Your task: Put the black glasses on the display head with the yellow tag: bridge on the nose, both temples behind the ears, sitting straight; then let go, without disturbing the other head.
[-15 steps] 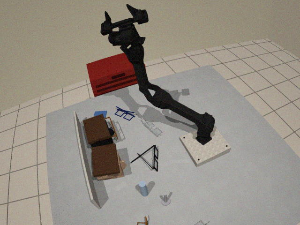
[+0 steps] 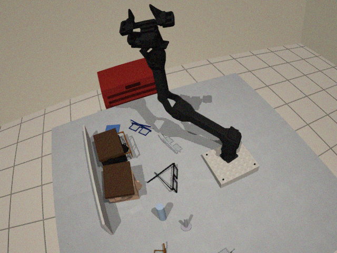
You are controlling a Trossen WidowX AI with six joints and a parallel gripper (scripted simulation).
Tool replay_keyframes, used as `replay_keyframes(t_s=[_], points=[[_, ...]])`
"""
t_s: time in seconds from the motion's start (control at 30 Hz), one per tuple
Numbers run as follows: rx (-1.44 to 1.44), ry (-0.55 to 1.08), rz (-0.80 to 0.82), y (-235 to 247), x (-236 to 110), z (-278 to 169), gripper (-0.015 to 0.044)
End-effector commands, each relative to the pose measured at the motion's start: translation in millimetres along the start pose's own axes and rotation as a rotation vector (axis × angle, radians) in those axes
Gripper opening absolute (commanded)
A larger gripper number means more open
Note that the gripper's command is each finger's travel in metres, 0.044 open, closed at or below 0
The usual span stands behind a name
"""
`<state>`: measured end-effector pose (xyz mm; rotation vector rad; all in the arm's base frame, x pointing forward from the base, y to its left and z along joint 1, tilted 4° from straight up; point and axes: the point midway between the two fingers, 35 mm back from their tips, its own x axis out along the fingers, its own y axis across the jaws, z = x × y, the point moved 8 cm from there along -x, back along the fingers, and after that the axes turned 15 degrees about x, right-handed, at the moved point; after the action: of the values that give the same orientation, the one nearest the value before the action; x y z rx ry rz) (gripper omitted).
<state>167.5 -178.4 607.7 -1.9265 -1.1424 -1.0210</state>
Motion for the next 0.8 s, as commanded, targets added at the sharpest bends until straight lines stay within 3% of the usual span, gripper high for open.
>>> replay_keyframes(t_s=[0.0, 0.07, 0.37, 0.77], points=[[-0.215, -0.057, -0.065, -47.9, 7.0, 8.9, 0.0230], [-0.329, -0.071, -0.085, -65.4, 8.2, 10.9, 0.0200], [-1.069, -0.186, -0.230, -169.3, 20.5, 62.6, 0.0200], [-1.992, -0.507, -0.544, -208.4, 33.5, 187.2, 0.0200]])
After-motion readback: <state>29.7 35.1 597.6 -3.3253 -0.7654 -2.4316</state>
